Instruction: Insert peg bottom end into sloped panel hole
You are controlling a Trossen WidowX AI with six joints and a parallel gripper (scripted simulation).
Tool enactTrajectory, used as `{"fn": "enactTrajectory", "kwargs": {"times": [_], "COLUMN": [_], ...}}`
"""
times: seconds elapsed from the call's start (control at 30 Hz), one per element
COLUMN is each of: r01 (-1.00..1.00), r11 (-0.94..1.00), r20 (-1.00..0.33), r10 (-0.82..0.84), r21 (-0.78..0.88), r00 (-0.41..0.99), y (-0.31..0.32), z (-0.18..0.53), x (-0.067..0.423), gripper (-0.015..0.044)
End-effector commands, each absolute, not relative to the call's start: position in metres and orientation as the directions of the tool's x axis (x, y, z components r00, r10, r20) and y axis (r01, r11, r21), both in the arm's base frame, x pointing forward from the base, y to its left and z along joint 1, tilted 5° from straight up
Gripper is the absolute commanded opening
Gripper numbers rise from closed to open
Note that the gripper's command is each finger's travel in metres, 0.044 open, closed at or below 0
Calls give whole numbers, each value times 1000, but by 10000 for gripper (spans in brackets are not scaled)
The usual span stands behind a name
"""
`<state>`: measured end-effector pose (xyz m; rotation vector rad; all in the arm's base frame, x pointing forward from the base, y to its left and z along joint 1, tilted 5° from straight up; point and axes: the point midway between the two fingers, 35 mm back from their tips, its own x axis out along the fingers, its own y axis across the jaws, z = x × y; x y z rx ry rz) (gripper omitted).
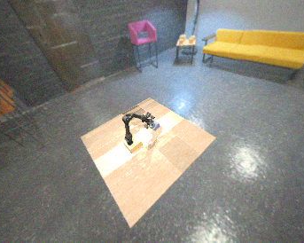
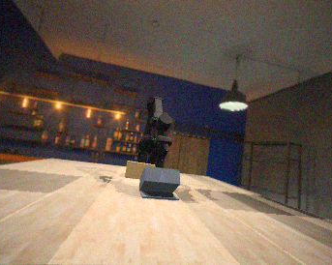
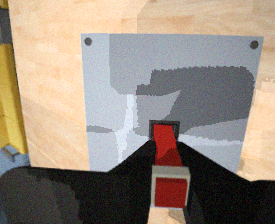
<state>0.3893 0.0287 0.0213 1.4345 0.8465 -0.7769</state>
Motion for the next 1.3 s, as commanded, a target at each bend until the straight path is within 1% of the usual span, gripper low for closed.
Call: {"fn": "enactTrajectory", "kwargs": {"times": [0.0,0.53,1.1,1.27], "r01": [864,863,863,863], "r11": [6,4,4,4], "r20": [-864,-862,-862,-862], "r10": [47,47,47,46], "r21": [503,506,506,505], "r00": [502,505,505,504], "y": [29,29,29,28], "z": [18,18,21,27], "x": [390,390,389,387], "gripper": [0,0,440,440]}}
